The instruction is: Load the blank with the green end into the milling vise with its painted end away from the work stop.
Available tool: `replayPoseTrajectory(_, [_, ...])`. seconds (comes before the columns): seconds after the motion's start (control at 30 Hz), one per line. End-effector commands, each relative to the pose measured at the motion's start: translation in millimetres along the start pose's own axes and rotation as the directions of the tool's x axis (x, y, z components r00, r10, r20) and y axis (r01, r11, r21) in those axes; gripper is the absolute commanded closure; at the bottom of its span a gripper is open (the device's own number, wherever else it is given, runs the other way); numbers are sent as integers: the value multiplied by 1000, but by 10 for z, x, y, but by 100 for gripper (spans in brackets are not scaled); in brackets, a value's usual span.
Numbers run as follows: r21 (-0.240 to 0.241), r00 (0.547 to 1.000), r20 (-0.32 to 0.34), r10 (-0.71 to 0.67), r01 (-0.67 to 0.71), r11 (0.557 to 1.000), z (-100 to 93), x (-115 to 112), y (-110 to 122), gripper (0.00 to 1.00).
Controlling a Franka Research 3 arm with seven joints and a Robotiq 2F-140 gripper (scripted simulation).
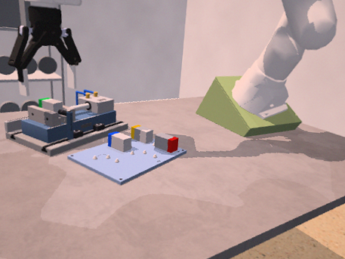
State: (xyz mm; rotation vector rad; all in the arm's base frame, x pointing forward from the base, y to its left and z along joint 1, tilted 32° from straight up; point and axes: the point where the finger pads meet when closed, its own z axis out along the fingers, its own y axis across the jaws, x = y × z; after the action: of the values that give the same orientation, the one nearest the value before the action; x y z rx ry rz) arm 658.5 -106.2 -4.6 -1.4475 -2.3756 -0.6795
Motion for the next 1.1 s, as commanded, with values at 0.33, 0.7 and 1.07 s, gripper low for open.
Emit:
replayPoseTrajectory(0.33, [-1, 1000, 0, 2, -2, 1000, -61, -2, 7, 0])
replayPoseTrajectory(0.7, [-1, 1000, 0, 2, -2, 1000, -61, -2, 7, 0])
replayPoseTrajectory(1.07, [-1, 1000, 0, 2, -2, 1000, -637, -1, 5, 0])
